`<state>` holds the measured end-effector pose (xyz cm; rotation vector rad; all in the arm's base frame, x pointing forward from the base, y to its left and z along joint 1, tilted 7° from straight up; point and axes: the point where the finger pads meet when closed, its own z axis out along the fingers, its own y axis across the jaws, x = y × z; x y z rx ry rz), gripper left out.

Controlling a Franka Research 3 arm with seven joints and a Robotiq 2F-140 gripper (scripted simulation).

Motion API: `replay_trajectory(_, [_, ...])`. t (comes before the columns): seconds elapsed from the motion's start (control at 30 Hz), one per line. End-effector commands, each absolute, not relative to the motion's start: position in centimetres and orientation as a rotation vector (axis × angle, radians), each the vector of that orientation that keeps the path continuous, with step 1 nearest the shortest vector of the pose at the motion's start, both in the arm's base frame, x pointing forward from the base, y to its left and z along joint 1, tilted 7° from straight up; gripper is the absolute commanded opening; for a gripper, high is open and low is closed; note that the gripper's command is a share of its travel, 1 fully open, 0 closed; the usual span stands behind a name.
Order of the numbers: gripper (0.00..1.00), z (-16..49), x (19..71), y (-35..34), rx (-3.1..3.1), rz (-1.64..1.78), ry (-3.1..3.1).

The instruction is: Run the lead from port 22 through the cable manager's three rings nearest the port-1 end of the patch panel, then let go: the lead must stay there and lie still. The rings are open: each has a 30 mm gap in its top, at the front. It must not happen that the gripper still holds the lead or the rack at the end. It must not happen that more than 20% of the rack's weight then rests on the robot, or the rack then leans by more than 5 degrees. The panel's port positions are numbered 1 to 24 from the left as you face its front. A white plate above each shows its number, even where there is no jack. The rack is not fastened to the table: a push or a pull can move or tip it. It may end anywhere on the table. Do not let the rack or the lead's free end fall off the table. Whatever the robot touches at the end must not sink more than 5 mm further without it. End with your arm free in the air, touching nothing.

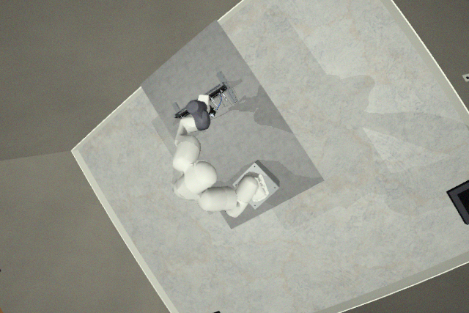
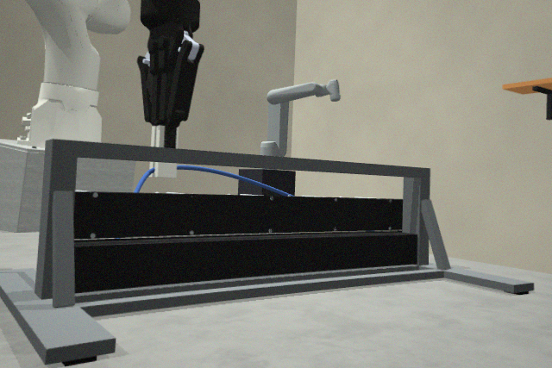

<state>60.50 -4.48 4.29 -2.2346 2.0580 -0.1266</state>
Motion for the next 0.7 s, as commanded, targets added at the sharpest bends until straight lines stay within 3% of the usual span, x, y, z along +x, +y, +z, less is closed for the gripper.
replay_trajectory(0.0, [0.00, 4.5, 61.4, -3.5, -2.211, -0.103, 2.086])
replay_trajectory(0.23, [0.00, 5.0, 65.9, -2.5, -2.111, -0.095, 2.184])
replay_trajectory(0.67, [0.00, 5.0, 66.0, -2.5, -2.109, -0.094, 2.185])
